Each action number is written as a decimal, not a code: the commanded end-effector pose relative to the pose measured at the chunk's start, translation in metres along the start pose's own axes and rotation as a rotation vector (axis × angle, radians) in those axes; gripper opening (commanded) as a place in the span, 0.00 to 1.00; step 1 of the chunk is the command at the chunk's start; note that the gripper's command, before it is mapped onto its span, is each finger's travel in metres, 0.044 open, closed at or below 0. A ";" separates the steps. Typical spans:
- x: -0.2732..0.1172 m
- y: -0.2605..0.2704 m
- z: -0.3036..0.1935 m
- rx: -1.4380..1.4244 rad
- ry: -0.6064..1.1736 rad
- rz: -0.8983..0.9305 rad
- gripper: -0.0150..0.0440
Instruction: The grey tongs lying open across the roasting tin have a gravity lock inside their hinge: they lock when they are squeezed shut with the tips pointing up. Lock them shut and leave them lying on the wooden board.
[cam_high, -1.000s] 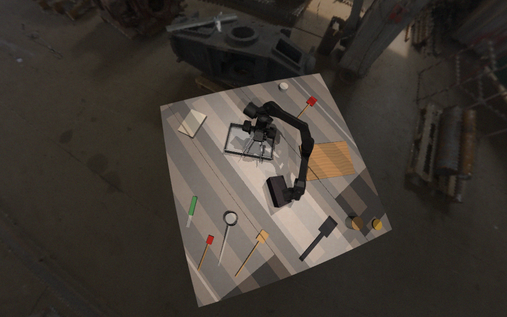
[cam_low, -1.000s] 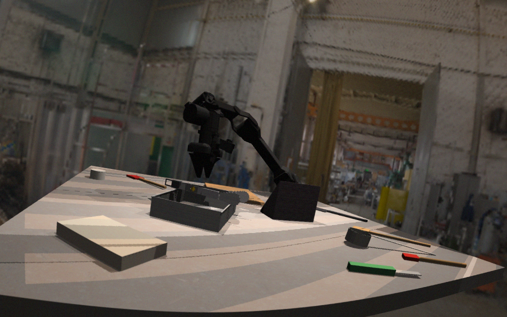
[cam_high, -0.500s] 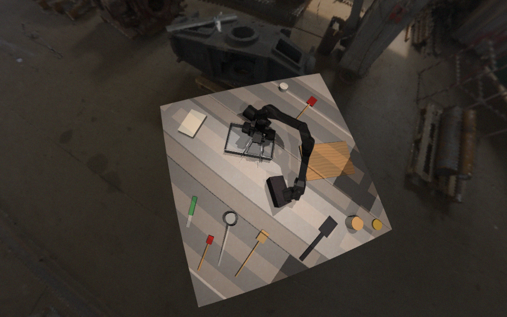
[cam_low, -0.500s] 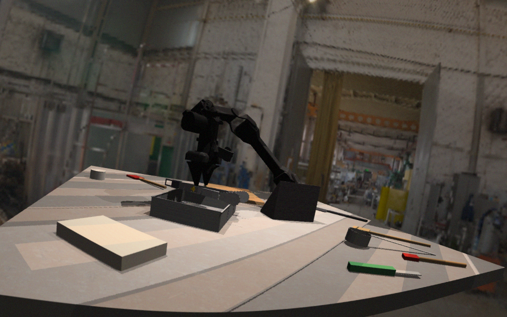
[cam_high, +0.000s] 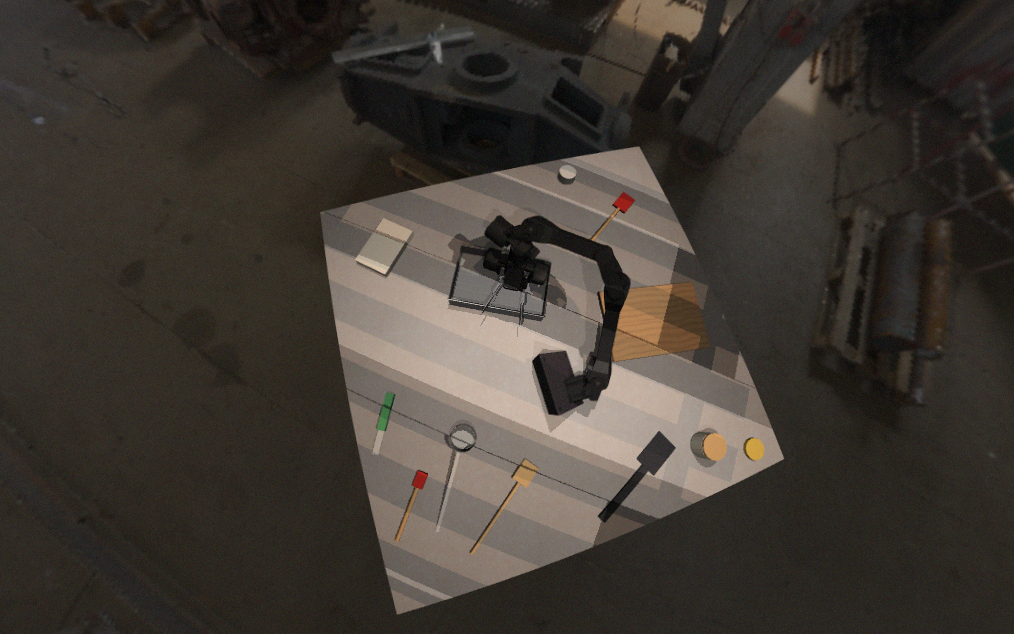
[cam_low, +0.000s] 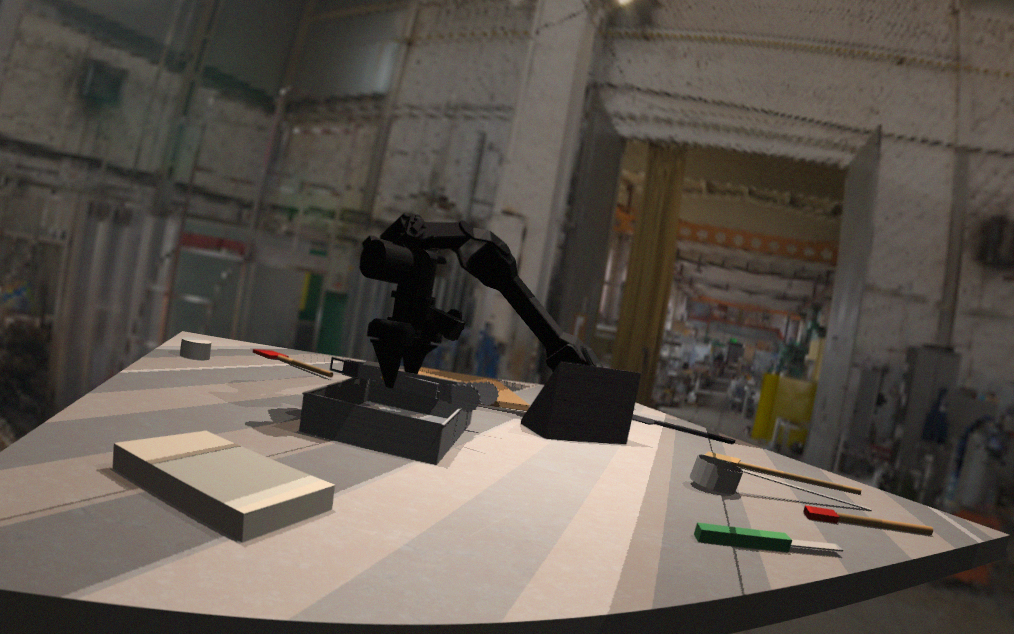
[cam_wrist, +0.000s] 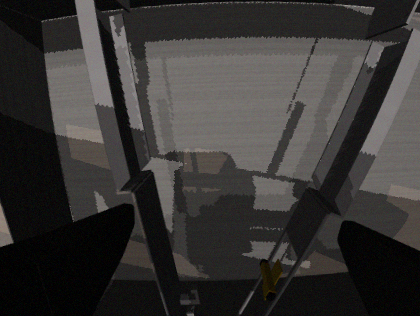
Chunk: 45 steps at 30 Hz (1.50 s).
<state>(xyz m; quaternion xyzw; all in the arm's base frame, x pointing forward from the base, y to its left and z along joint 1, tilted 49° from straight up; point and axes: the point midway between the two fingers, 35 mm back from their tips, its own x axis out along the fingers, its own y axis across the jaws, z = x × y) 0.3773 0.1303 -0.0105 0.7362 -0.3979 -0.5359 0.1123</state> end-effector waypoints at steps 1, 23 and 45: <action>0.008 0.002 0.000 0.000 0.004 0.010 1.00; 0.032 0.005 0.002 0.028 0.028 0.023 0.91; 0.032 0.005 0.002 0.028 0.028 0.023 0.63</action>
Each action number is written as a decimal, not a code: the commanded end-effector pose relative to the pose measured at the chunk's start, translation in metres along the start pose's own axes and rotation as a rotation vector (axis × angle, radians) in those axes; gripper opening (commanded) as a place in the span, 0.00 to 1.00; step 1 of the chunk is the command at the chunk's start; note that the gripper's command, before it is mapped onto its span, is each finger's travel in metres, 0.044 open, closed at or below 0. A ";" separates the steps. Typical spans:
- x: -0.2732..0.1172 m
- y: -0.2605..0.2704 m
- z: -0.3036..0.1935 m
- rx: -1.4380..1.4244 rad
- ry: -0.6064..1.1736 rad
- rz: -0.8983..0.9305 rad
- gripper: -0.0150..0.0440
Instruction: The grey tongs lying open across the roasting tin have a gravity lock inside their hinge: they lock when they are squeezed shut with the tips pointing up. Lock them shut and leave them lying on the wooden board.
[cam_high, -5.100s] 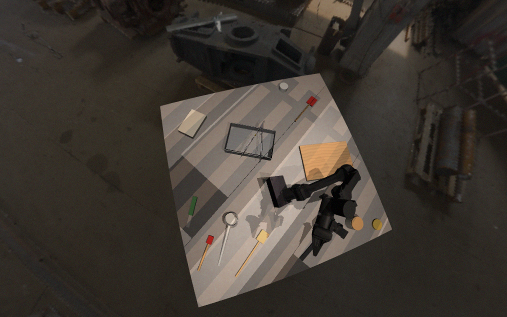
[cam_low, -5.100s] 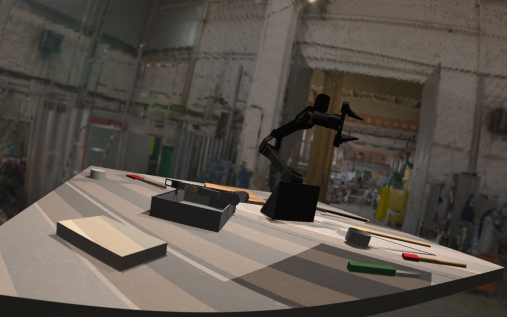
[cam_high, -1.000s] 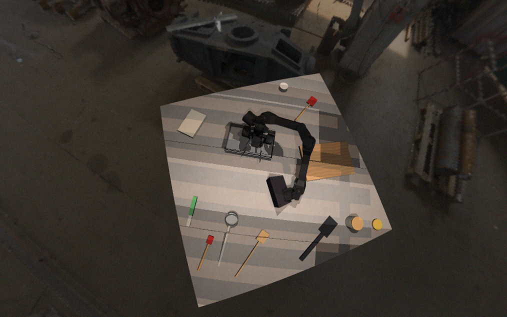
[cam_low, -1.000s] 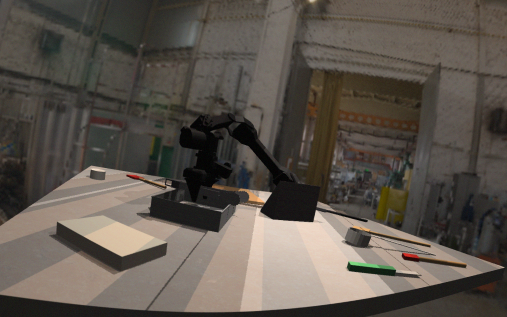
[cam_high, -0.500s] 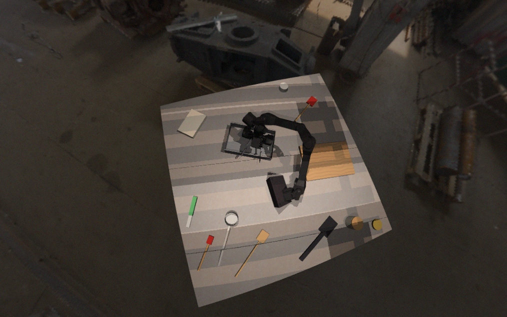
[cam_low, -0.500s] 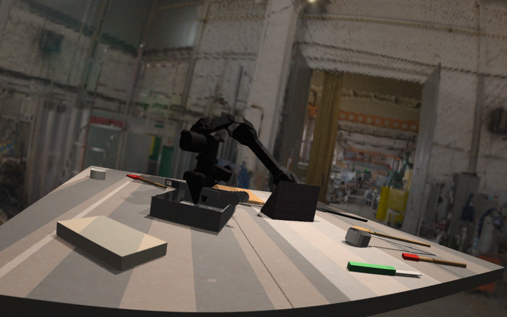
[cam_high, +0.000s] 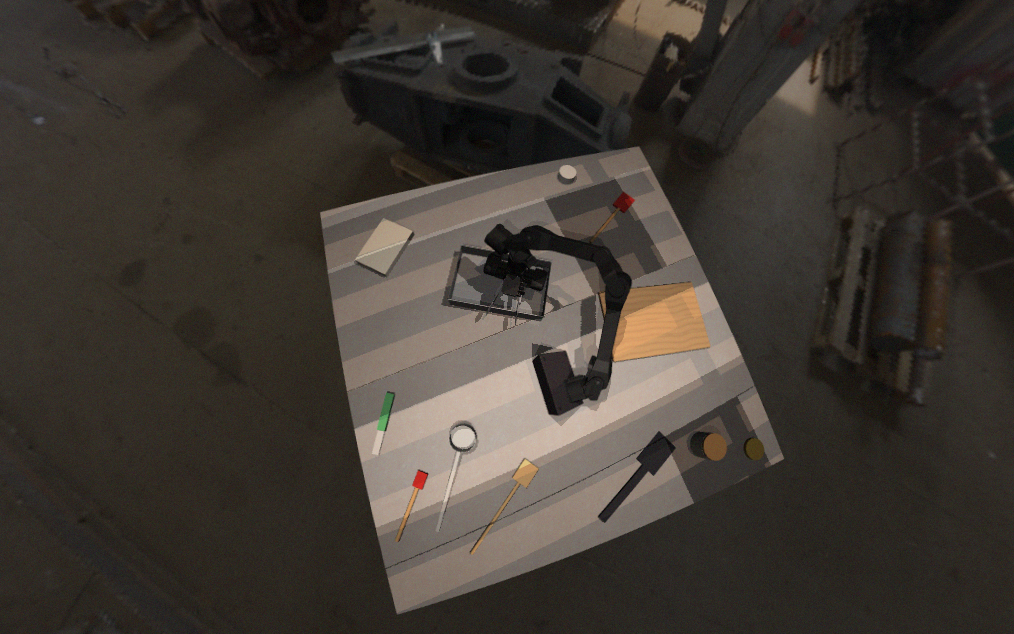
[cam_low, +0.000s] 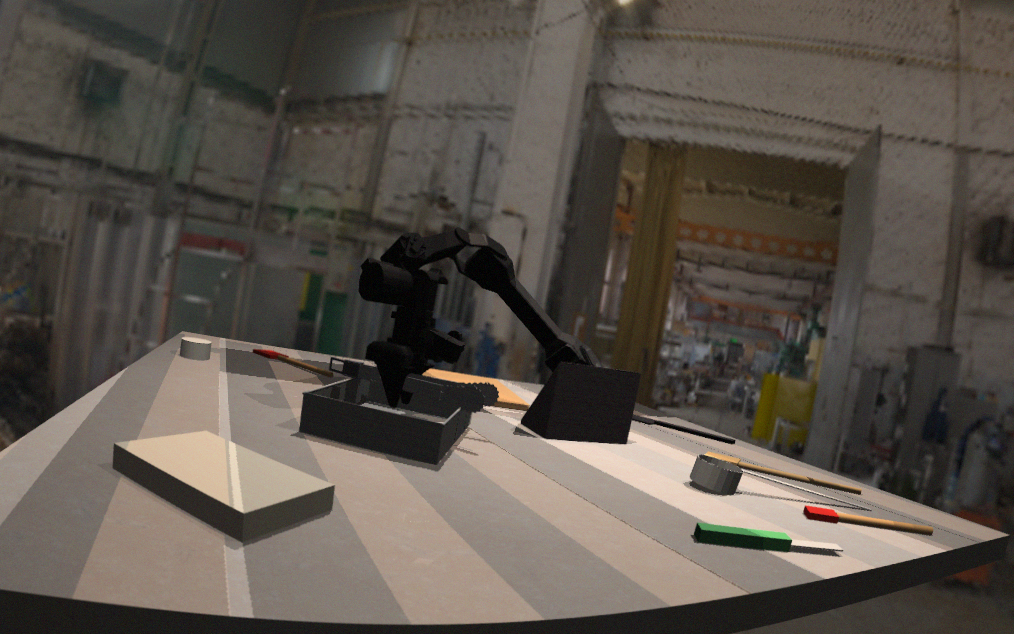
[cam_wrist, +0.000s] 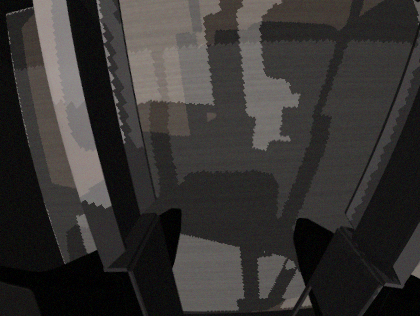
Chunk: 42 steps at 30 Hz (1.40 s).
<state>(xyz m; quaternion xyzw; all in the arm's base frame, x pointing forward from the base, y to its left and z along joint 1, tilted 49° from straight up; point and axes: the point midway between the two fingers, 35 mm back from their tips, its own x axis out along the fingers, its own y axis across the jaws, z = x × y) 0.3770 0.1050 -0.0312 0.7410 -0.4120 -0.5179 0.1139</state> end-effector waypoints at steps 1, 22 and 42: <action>0.000 0.000 0.000 0.000 -0.002 0.000 0.62; 0.000 0.000 0.000 0.000 -0.002 0.000 0.38; -0.006 -0.001 0.000 -0.001 -0.001 -0.001 0.00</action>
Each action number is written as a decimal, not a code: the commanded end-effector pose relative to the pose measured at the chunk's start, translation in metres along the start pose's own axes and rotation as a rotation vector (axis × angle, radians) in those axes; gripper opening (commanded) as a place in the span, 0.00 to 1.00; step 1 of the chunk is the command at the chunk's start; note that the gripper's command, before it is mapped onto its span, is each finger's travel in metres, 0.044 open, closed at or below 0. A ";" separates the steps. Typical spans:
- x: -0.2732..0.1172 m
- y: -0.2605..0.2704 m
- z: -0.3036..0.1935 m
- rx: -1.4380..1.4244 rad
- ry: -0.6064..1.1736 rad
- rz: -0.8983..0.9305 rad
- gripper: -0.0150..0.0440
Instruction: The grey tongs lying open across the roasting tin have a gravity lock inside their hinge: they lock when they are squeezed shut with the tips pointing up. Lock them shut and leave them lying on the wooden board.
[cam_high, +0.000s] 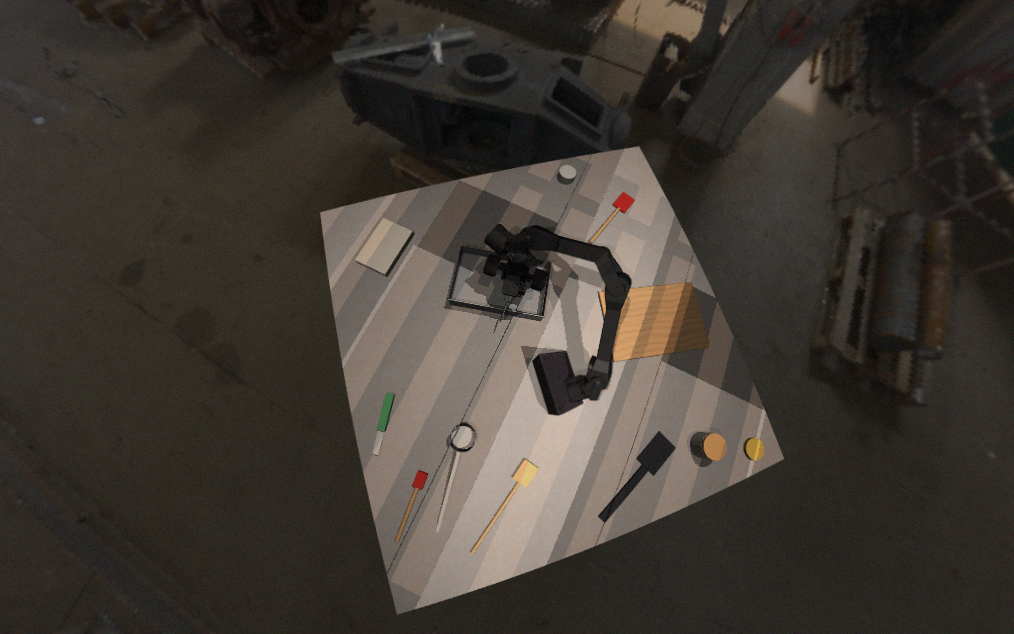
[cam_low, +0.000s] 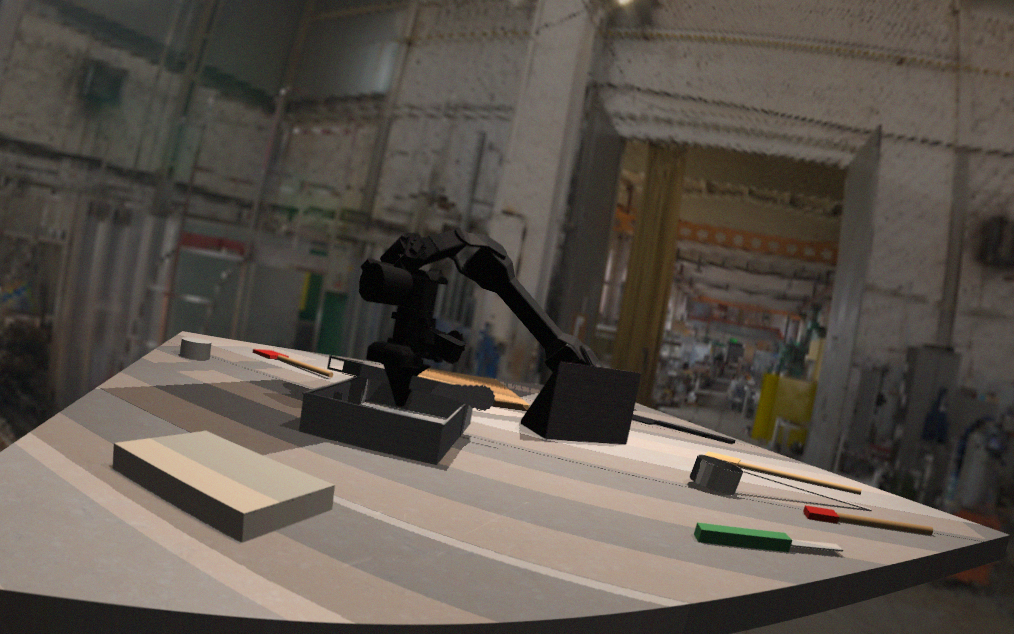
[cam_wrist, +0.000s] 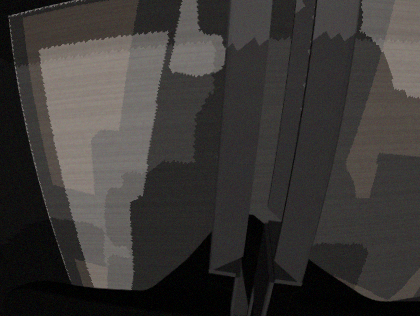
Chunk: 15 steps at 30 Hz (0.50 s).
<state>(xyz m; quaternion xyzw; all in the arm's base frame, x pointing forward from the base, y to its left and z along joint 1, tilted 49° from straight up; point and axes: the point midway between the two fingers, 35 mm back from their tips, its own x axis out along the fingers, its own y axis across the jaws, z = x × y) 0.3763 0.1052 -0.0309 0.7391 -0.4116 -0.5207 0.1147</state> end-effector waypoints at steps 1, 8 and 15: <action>-0.012 -0.002 -0.001 0.003 0.004 -0.004 0.00; -0.091 -0.002 0.001 -0.008 0.011 -0.015 0.00; -0.100 -0.001 0.002 -0.009 0.012 -0.015 0.00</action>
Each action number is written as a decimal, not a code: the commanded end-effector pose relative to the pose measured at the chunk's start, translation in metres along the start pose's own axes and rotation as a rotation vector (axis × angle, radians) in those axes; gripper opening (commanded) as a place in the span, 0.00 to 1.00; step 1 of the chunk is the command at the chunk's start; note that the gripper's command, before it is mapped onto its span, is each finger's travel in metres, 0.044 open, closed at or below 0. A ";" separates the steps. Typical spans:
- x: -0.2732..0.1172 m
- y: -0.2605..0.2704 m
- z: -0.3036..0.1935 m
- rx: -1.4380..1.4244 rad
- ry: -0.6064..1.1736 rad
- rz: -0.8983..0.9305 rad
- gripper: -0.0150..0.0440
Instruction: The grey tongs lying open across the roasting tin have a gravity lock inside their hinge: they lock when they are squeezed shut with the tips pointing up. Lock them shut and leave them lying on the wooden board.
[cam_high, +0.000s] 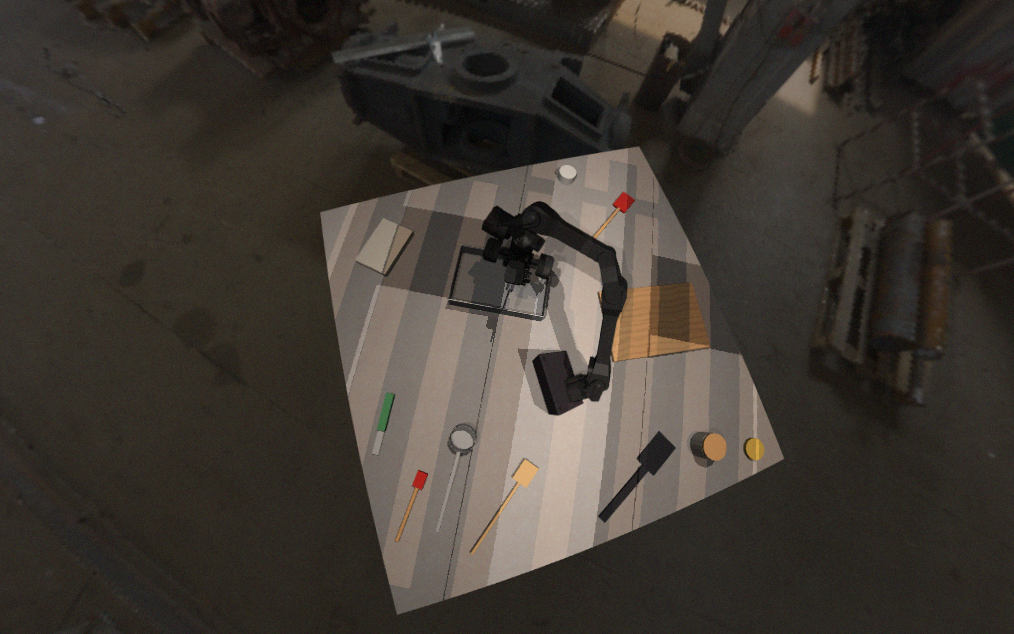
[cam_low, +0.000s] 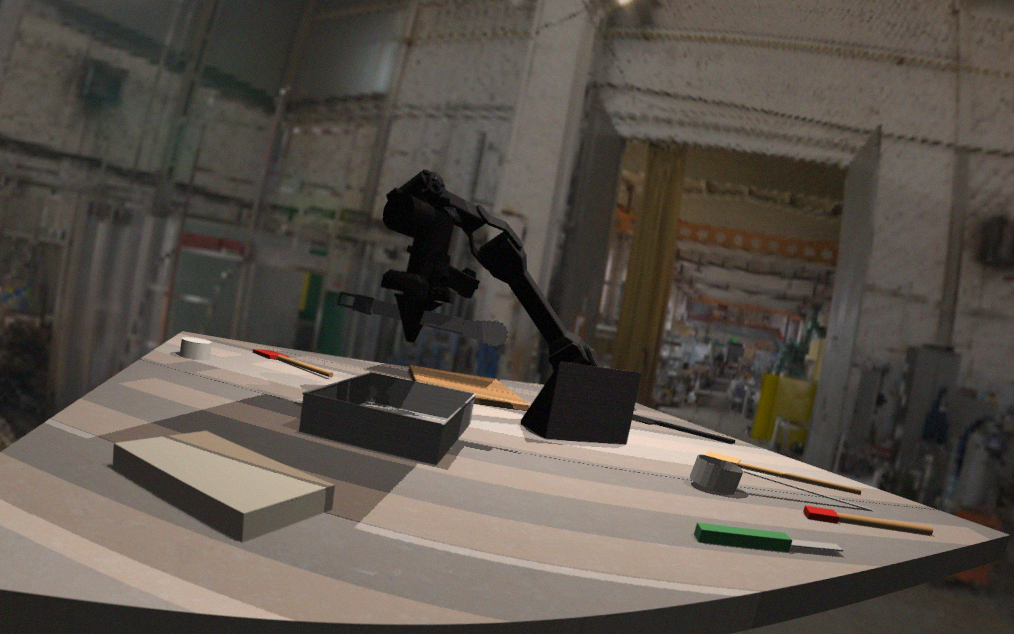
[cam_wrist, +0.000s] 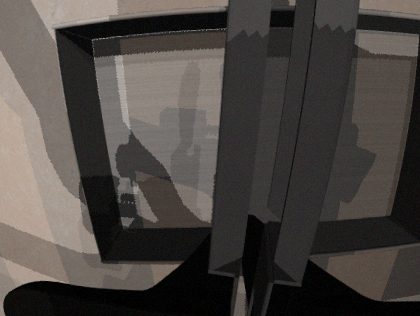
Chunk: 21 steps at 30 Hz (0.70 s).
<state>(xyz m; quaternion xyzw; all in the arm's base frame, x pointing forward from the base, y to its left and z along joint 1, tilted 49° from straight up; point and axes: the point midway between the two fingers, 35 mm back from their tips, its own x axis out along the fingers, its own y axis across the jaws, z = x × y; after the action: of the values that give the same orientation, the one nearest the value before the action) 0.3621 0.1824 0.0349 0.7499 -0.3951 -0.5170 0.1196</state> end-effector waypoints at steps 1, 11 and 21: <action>0.003 0.002 -0.002 0.010 -0.012 0.012 0.00; 0.003 0.008 -0.007 0.137 -0.009 0.012 0.00; 0.001 0.024 -0.021 0.526 -0.010 0.006 0.00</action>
<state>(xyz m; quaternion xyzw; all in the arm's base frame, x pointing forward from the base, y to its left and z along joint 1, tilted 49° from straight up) 0.3686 0.1651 0.0517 0.7538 -0.4983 -0.4263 -0.0420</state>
